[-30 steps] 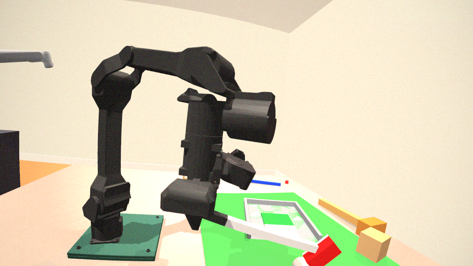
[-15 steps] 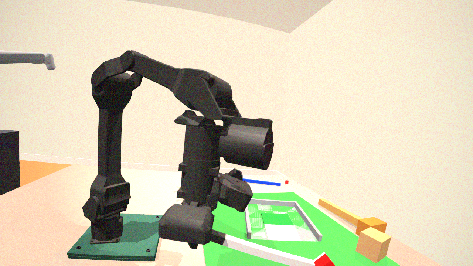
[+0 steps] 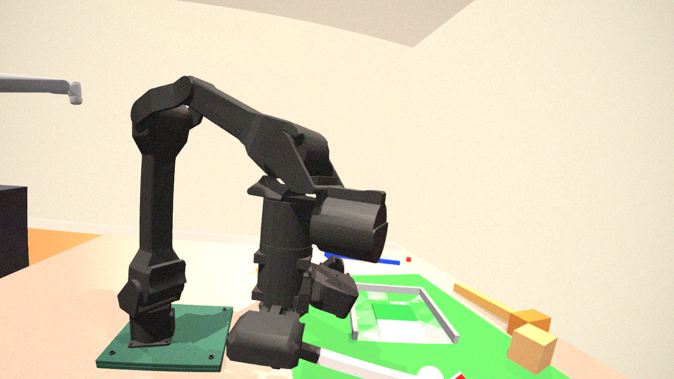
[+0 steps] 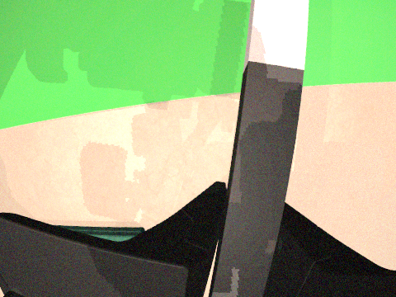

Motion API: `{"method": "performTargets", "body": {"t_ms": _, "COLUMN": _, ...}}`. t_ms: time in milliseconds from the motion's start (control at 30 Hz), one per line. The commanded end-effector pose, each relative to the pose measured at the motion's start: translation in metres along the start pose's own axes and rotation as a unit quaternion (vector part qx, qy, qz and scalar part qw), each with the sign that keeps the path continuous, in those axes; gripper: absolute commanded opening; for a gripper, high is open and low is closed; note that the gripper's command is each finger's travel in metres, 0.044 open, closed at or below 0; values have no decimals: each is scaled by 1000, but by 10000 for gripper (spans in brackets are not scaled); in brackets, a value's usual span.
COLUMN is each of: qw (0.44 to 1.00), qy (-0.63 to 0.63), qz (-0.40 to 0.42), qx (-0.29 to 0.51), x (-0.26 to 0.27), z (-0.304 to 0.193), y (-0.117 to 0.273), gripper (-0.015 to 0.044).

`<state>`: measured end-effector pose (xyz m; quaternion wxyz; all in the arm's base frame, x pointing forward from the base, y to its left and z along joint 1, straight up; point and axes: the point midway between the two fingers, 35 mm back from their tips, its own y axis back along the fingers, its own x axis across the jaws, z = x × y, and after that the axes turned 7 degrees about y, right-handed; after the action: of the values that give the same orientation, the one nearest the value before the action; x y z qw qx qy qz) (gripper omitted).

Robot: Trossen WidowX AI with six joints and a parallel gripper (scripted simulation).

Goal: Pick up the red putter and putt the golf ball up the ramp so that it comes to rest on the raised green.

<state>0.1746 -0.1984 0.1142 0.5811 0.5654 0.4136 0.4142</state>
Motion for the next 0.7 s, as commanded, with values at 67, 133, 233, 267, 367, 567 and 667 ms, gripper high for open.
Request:
{"method": "performTargets", "body": {"t_ms": 67, "qw": 1000, "qy": -2, "qz": -1, "qx": -1, "x": 0, "z": 0, "y": -11, "gripper": 0}}
{"method": "performTargets", "body": {"t_ms": 133, "qw": 1000, "qy": -2, "qz": -1, "qx": -1, "x": 0, "z": 0, "y": -13, "gripper": 0}}
{"method": "performTargets", "body": {"t_ms": 233, "qw": 1000, "qy": 0, "qz": 0, "qx": 1, "x": 0, "z": 0, "y": -9, "gripper": 0}}
{"method": "performTargets", "body": {"t_ms": 267, "qw": 1000, "qy": 0, "qz": 0, "qx": 1, "x": 0, "z": 0, "y": -9, "gripper": 0}}
{"method": "performTargets", "body": {"t_ms": 367, "qw": 1000, "qy": 0, "qz": 0, "qx": 1, "x": 0, "z": 0, "y": -9, "gripper": 0}}
{"method": "performTargets", "body": {"t_ms": 567, "qw": 1000, "qy": 0, "qz": 0, "qx": 0, "x": -4, "z": -1, "y": -10, "gripper": 0}}
{"method": "performTargets", "body": {"t_ms": 667, "qw": 1000, "qy": -1, "qz": -1, "qx": 0, "x": -14, "z": -2, "y": -11, "gripper": 0}}
